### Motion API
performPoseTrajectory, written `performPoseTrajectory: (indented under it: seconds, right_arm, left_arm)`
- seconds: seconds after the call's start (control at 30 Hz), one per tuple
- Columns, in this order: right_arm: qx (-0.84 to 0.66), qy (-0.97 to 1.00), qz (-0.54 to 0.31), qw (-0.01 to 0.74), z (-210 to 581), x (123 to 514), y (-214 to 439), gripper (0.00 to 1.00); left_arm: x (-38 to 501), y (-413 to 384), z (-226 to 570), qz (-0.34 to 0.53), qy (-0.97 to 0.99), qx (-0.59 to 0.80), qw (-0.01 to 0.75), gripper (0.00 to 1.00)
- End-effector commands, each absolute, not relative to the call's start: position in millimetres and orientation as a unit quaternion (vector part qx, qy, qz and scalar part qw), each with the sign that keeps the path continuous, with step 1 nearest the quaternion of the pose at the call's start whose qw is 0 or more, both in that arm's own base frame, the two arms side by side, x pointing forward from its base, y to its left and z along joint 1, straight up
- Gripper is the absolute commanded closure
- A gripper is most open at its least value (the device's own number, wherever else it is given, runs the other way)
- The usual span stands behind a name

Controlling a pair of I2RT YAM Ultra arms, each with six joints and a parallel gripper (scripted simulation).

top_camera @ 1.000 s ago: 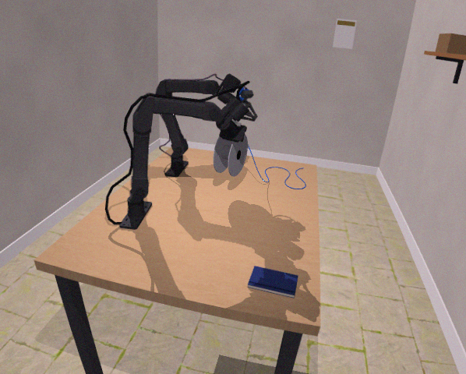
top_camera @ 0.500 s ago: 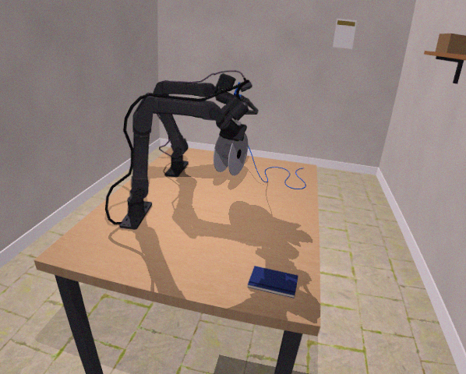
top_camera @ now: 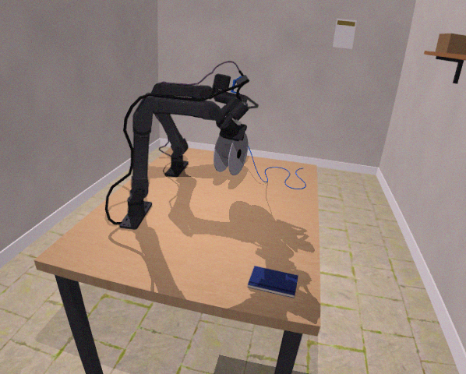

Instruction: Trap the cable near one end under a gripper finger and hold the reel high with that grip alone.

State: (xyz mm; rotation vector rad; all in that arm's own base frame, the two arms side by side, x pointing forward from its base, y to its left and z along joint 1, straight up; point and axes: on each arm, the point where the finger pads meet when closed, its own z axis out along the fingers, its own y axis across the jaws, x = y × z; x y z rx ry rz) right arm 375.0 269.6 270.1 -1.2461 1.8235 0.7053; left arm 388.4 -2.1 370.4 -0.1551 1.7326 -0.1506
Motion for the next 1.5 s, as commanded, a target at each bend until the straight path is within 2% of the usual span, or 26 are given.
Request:
performPoseTrajectory:
  seconds: [0.0, 0.73, 1.47]
  right_arm:
    - [-0.492, 0.703, 0.284, 0.427, 295.0, 379.7, 269.0, 1.0]
    - [-0.468, 0.726, 0.274, 0.423, 295.2, 371.4, 253.8, 1.0]
    - [-0.41, 0.754, 0.236, 0.456, 339.2, 368.8, 220.4, 1.0]
  left_arm:
    - [382.0, 4.1, 396.8, -0.032, 0.725, -0.039, 0.687, 0.7]
    - [375.5, 4.3, 412.9, 0.007, 0.698, -0.002, 0.716, 0.7]
    - [375.8, 4.3, 412.5, 0.007, 0.699, -0.002, 0.715, 0.7]
